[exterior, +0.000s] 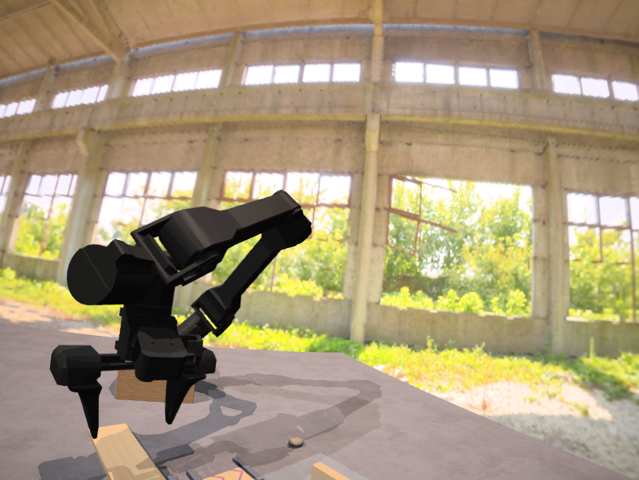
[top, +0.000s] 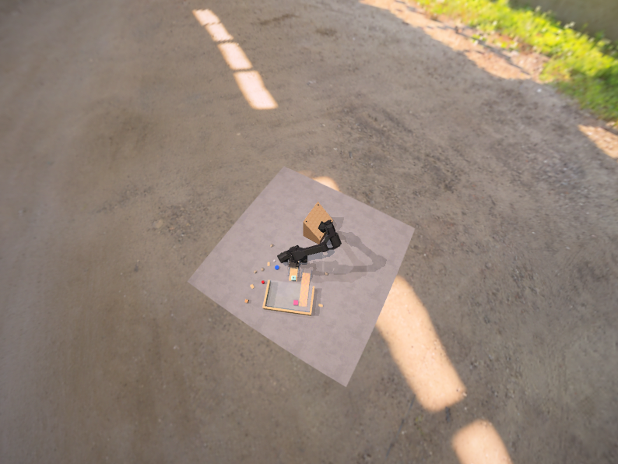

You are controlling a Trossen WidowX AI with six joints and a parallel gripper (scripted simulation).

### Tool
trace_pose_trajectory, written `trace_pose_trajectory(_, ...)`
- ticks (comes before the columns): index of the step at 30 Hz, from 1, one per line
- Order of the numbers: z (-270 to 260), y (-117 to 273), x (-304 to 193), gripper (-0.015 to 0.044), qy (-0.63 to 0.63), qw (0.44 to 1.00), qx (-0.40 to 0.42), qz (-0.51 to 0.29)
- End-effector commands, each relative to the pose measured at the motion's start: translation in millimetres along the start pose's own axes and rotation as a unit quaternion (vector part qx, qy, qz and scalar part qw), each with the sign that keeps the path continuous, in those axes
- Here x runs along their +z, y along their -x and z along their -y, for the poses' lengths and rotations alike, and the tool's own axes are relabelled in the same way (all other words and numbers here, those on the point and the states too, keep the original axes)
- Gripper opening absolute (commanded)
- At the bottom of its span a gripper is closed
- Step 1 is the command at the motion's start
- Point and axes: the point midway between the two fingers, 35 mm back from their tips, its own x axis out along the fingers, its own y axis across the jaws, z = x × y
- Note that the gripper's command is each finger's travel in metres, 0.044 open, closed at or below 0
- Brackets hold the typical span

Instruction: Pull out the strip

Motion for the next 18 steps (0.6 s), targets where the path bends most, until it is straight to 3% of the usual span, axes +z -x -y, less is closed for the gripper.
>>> trace_pose_trajectory(1,0,0,16,0.044,-0.002,1.0,0.004,-0.001)
trace_pose_trajectory(18,0,9,77,0.044,-0.001,1.0,0.004,0.001)
